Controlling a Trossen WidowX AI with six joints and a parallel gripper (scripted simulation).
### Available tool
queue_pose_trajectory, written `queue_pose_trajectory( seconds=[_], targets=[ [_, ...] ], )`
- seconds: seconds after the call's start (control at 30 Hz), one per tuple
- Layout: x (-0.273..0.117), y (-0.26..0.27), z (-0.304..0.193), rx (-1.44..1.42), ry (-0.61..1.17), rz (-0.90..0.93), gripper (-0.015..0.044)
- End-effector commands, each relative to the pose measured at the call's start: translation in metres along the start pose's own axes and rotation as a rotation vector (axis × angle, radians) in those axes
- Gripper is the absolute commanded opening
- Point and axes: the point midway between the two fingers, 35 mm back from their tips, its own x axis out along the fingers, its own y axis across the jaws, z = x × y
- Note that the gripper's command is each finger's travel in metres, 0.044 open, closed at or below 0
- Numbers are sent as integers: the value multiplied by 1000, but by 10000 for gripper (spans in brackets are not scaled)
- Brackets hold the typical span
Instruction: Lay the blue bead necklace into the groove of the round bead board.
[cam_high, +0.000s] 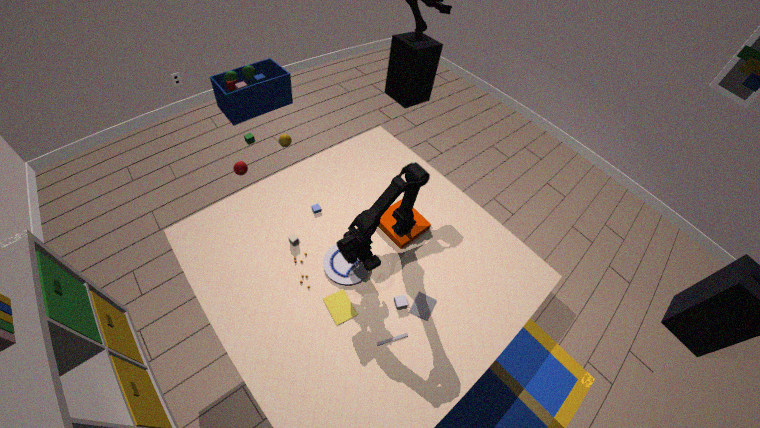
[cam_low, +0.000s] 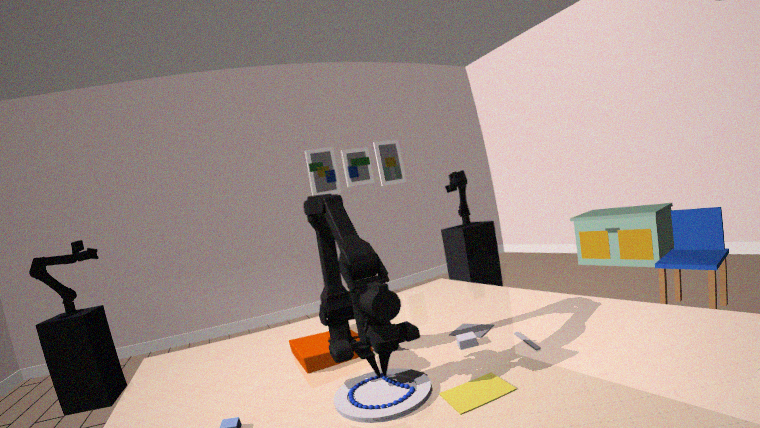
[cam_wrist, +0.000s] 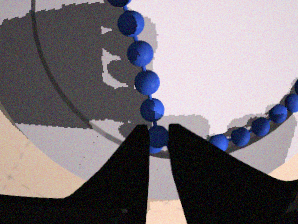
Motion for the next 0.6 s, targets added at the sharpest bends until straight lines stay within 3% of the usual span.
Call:
queue_pose_trajectory(
  seconds=[0.0,0.57],
  targets=[
    [-3,0,1,5,-4,3,0],
    [5,12,-5,5,-3,4,0]
  ],
)
